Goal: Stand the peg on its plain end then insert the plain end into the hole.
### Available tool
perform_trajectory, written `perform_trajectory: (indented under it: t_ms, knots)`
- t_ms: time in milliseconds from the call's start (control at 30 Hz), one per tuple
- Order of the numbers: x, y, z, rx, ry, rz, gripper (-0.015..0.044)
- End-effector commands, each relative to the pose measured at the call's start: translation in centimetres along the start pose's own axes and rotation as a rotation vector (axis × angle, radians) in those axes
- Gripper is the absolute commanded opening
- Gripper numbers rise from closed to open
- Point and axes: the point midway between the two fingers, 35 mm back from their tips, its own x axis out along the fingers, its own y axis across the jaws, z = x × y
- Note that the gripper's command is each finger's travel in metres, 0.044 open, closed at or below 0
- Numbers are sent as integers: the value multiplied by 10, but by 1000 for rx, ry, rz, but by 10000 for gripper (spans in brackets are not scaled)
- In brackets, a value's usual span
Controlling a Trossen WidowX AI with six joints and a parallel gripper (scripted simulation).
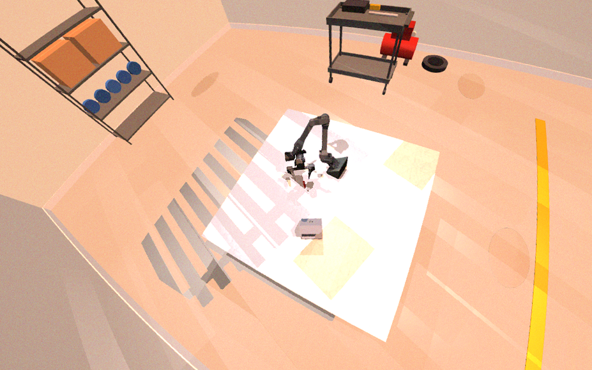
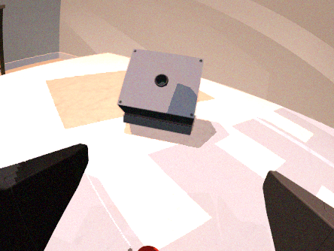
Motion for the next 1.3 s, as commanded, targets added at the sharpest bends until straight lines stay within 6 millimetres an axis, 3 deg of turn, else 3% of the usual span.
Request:
perform_trajectory:
  t_ms: [0,133,300,700,1267]
  knots:
    - [-6,0,38,3,1,-19,440]
    - [-22,6,82,24,-41,-70,440]
    - [-26,8,89,30,-53,-80,440]
    - [-8,14,64,264,180,56,440]
    - [5,31,25,458,687,197,440]
